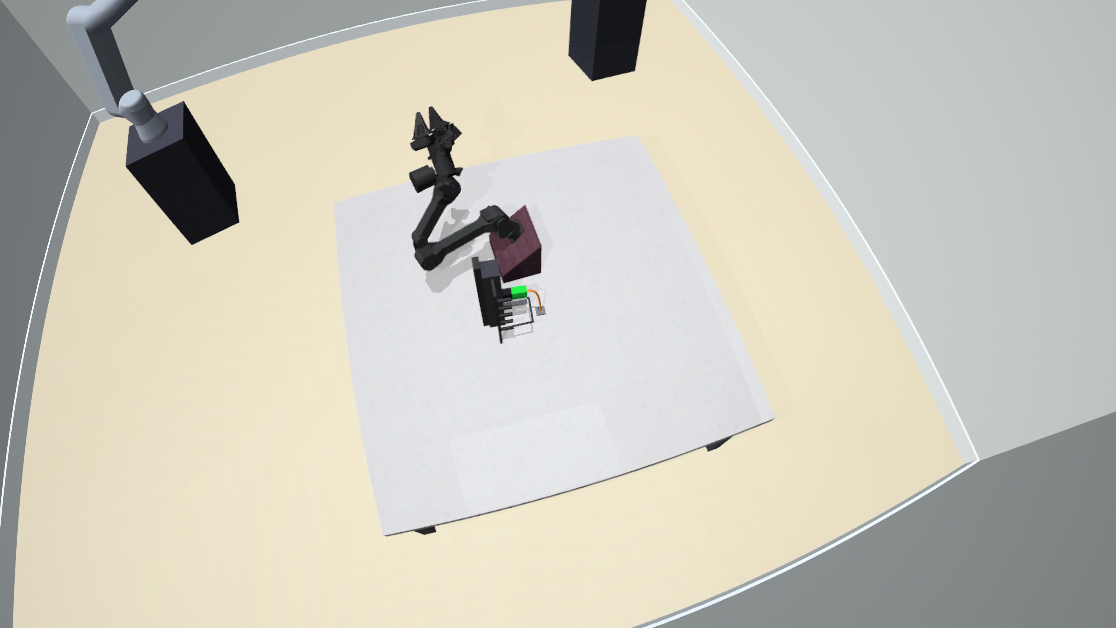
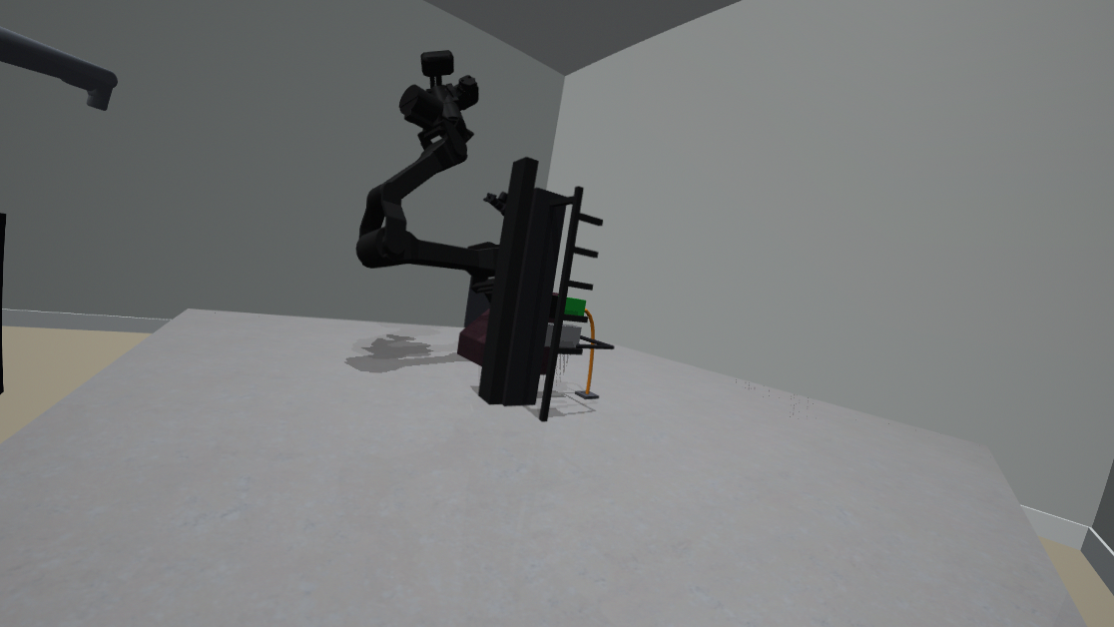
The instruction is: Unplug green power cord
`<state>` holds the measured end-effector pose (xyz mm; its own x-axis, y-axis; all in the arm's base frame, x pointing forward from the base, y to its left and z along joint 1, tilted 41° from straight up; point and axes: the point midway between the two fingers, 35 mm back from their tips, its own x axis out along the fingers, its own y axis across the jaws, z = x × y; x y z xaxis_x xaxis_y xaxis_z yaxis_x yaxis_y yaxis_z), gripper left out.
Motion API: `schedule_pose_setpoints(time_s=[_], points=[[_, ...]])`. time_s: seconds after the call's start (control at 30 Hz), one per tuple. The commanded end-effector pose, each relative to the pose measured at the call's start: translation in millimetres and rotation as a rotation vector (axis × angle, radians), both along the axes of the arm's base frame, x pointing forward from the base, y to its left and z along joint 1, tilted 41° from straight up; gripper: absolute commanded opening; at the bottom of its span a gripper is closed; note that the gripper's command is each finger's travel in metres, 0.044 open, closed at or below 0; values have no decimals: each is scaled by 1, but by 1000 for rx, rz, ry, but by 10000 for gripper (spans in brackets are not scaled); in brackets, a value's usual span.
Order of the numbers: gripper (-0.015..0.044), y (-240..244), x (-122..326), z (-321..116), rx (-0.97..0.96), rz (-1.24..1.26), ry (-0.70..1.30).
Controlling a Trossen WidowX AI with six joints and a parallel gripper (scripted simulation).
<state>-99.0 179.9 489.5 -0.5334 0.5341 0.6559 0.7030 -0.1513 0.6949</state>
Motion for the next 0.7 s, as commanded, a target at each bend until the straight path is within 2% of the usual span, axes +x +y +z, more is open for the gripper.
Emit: schedule_pose_setpoints(time_s=[0.0,0.27,0.47,0.67], points=[[374,2,1,-1,-3,-12,-4],[164,97,57,-48,-187,-522,-233],[160,146,123,-104,-393,-867,-493],[160,163,198,-169,-650,-1110,-818]])
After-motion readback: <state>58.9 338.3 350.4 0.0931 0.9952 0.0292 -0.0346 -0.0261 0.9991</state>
